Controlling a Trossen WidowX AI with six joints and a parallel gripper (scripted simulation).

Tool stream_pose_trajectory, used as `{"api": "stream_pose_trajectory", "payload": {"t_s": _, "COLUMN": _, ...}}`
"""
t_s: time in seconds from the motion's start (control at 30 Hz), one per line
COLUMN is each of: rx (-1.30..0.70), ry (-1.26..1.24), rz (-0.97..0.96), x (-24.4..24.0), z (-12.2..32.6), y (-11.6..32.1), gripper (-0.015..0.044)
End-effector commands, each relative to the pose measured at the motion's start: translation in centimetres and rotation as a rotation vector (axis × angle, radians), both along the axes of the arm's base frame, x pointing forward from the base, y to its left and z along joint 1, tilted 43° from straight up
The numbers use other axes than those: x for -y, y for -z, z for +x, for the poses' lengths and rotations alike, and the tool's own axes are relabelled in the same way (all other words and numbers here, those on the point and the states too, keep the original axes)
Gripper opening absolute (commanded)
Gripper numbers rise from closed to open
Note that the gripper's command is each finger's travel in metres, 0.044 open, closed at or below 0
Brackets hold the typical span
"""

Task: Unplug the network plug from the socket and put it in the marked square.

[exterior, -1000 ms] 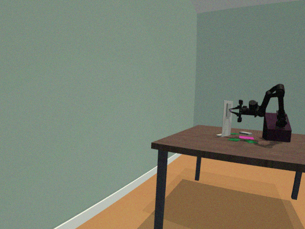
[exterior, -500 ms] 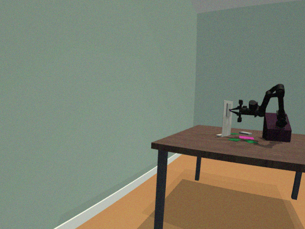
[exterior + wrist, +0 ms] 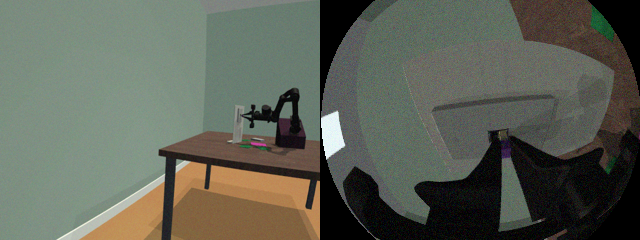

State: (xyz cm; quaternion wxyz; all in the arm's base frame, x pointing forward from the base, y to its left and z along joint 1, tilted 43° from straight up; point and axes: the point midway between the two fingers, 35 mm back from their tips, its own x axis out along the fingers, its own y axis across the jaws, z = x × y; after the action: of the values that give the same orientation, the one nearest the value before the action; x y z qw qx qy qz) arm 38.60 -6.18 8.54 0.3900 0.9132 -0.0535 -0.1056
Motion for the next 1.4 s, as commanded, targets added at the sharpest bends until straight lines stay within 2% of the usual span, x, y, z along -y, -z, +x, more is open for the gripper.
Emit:
{"api": "stream_pose_trajectory", "payload": {"t_s": 0.0, "rx": -0.001, "ry": -0.004, "rz": -0.005, "x": -0.2, "z": -0.4, "y": -0.1, "gripper": 0.0000}}
{"api": "stream_pose_trajectory", "payload": {"t_s": 1.37, "rx": -0.002, "ry": -0.004, "rz": -0.004, "x": -1.2, "z": -1.9, "y": -0.9, "gripper": 0.0000}}
